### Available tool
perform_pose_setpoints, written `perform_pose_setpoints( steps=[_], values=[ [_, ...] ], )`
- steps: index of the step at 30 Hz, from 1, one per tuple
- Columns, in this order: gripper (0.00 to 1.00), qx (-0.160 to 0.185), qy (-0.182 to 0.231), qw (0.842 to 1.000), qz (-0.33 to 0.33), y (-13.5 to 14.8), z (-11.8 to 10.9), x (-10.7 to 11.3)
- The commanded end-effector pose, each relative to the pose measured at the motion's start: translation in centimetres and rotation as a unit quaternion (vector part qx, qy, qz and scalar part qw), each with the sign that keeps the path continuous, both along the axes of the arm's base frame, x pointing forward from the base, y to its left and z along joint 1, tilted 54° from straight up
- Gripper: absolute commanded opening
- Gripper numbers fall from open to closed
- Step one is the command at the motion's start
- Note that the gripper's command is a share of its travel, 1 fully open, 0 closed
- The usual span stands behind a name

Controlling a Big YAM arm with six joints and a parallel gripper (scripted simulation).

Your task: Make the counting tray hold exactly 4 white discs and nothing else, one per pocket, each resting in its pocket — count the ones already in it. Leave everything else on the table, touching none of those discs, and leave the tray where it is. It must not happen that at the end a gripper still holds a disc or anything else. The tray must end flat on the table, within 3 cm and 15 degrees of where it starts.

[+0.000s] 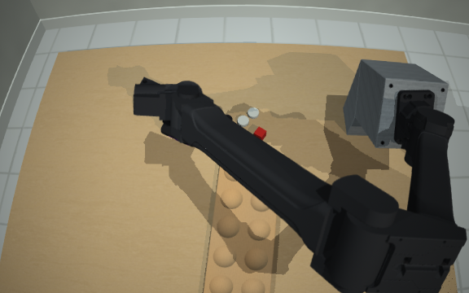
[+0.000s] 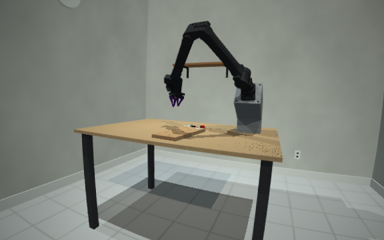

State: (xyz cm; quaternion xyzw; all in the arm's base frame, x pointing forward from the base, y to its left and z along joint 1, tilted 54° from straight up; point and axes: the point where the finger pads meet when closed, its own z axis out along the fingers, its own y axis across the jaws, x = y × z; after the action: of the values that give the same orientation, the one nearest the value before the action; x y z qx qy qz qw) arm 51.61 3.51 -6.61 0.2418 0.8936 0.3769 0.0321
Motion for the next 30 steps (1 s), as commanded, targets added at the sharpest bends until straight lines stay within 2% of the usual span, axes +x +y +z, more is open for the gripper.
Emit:
perform_pose_setpoints(
  steps=[1, 2, 3, 5, 6, 7, 9, 12, 16, 21, 22, 24, 30],
  values=[
    [0.45, 0.018, 0.036, 0.999, -0.036, -2.1, -1.6, 0.1],
    [0.45, 0.033, 0.058, 0.997, -0.041, -1.9, -2.7, -0.6],
    [0.45, 0.033, 0.058, 0.997, -0.041, -1.9, -2.7, -0.6],
    [0.45, 0.06, 0.098, 0.992, -0.051, -1.5, -4.5, -2.1],
    [0.45, 0.06, 0.098, 0.992, -0.051, -1.5, -4.5, -2.1],
    [0.45, 0.072, 0.114, 0.989, -0.056, -1.4, -5.3, -2.7],
    [0.45, 0.072, 0.114, 0.989, -0.056, -1.4, -5.3, -2.7],
    [0.45, 0.099, 0.154, 0.981, -0.068, -1.0, -7.0, -4.3],
    [0.45, 0.119, 0.185, 0.972, -0.077, -0.6, -8.2, -5.5],
    [0.45, 0.127, 0.195, 0.969, -0.081, -0.5, -8.7, -5.9],
    [0.45, 0.124, 0.181, 0.972, -0.079, -0.6, -7.7, -5.1],
    [0.45, 0.123, 0.177, 0.973, -0.077, -0.5, -7.4, -4.9],
    [0.45, 0.125, 0.188, 0.971, -0.077, -0.3, -8.2, -5.8]
  ],
)
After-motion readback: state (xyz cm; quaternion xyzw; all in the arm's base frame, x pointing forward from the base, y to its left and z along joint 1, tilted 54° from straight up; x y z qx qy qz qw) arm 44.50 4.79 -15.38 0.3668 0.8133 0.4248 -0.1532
